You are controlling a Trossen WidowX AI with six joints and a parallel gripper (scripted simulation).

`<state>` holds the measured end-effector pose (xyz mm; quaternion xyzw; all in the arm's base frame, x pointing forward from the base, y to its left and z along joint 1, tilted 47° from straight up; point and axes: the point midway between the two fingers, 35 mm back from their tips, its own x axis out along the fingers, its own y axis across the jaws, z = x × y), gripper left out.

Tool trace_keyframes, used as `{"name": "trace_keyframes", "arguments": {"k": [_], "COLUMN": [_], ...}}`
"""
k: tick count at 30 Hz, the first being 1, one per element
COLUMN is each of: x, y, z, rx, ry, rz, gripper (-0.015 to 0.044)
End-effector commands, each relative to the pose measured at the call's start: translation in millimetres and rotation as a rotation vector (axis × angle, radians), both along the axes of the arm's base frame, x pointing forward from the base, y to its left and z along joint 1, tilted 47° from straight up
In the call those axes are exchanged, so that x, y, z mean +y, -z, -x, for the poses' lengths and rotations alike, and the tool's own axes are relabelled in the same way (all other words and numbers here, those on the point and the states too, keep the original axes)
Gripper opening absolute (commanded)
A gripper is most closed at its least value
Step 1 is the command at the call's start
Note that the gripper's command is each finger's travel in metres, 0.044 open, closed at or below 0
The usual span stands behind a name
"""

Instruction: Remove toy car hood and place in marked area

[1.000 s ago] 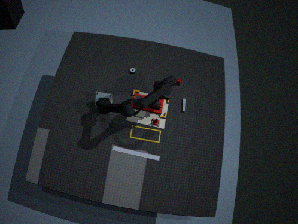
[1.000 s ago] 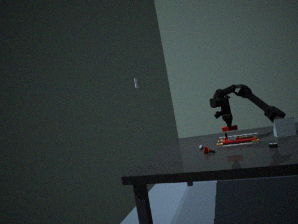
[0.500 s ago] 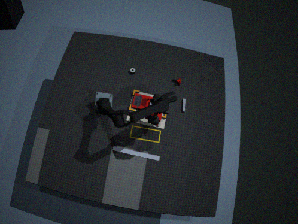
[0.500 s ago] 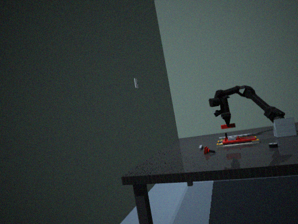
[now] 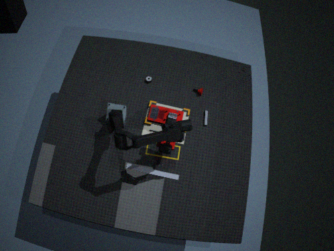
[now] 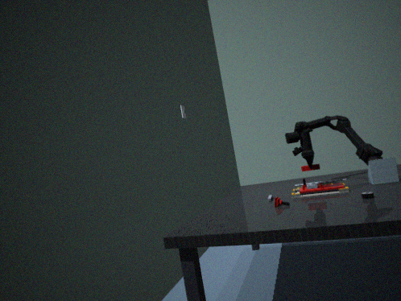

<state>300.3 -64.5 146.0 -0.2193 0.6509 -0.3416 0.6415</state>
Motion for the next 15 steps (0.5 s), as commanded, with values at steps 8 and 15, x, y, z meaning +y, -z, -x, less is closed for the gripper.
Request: {"name": "trace_keyframes", "arguments": {"k": [8,15], "x": [-7.4,-12.2], "y": [-3.3,1.4], "z": [5.2,5.0], "rx": [0.006,0.006], "ry": [-0.009,-0.009], "rz": [0.004,0.003], "gripper": [0.0000,0.0000]}}
